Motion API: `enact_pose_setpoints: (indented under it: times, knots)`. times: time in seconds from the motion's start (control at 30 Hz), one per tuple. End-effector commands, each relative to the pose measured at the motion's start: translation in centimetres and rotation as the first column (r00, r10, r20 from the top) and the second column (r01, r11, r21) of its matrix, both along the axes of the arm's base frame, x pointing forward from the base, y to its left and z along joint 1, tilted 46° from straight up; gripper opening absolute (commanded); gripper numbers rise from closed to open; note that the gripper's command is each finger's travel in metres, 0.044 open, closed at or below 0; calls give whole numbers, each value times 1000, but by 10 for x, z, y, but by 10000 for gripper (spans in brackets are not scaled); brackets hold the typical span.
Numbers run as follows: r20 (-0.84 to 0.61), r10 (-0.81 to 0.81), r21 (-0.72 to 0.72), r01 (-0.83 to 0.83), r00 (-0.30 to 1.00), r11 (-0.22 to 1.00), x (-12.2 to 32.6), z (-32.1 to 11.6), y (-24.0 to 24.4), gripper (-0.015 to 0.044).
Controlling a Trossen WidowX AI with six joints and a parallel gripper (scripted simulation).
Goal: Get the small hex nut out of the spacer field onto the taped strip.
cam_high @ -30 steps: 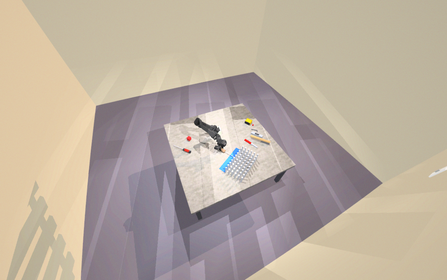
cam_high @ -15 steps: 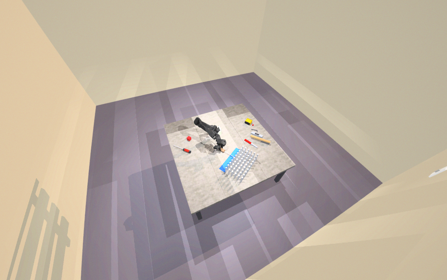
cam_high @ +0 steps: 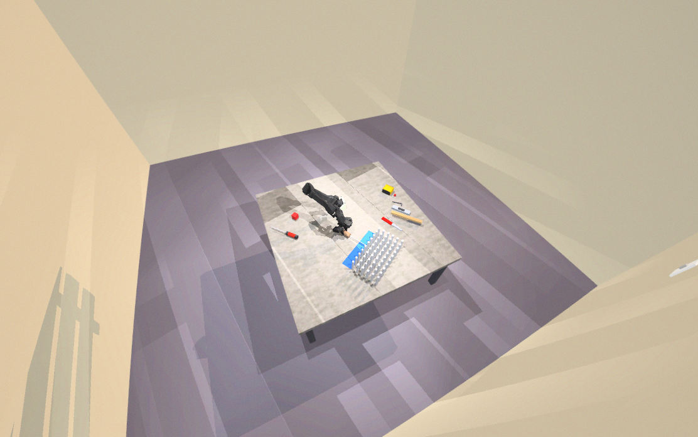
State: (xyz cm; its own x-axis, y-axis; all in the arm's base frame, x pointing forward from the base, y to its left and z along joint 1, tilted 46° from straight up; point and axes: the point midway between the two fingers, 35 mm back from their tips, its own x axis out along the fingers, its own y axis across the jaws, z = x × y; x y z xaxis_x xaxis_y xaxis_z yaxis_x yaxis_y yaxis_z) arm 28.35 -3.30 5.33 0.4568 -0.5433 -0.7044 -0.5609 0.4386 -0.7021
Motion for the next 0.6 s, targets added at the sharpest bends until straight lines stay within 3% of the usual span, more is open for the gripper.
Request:
enact_pose_setpoints:
  times: [0.0,0.57]
  knots:
    - [-1,5,3,-5,1000,1000,-3,1,0,0]
    - [-1,5,3,-5,1000,1000,-7,4,-2,0]
